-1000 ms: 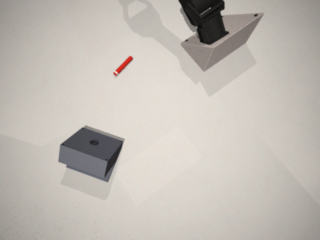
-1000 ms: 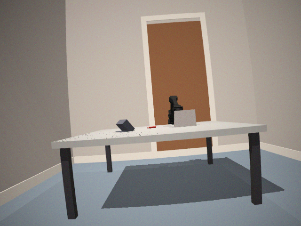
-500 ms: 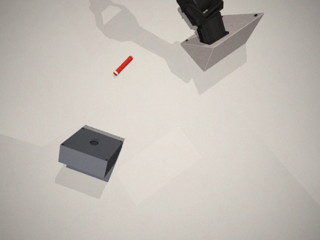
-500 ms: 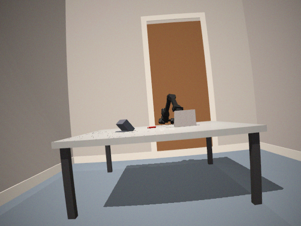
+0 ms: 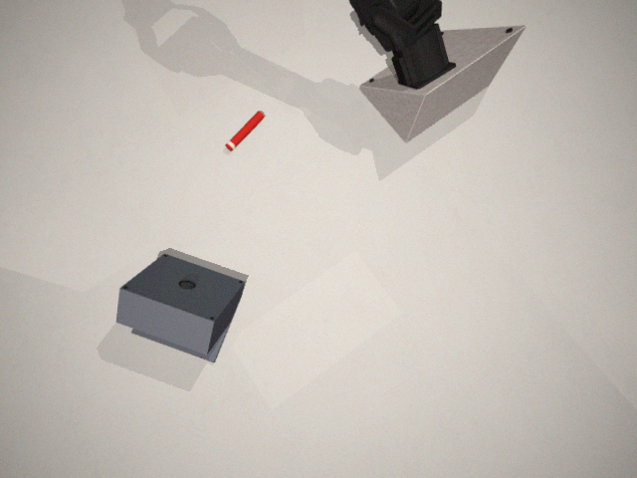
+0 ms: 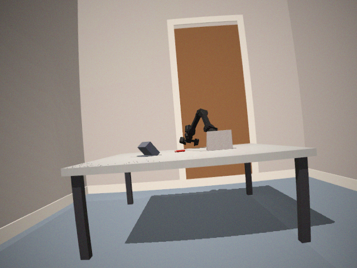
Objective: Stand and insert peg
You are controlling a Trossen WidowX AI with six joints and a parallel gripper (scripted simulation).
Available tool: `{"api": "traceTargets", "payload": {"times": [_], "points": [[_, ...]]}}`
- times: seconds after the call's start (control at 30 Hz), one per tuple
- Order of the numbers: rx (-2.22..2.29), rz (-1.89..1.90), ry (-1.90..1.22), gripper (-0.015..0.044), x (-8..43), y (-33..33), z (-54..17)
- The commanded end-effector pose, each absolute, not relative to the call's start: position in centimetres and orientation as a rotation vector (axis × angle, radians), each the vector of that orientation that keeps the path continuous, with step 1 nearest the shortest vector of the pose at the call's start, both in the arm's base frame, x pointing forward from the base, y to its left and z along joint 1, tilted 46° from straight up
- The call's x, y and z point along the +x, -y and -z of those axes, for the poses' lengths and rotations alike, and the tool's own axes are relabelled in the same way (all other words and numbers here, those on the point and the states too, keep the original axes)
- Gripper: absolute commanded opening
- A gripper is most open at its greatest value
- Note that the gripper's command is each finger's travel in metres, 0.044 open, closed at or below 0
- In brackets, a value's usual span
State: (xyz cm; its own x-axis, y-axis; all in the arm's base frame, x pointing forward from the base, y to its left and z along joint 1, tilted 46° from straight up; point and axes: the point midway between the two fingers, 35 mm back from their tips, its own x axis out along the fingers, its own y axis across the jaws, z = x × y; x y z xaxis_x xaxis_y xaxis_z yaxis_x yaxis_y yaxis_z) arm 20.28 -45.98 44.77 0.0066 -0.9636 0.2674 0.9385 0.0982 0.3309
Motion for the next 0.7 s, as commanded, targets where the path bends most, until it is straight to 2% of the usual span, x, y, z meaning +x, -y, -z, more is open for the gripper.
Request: {"api": "traceTargets", "payload": {"times": [0.0, 0.67], "points": [[0.102, 1.432, 0.426, 0.0440, 23.1, 44.4, -43.7], [0.159, 1.231, 0.001, 0.0440, 33.3, 36.3, -35.2]]}}
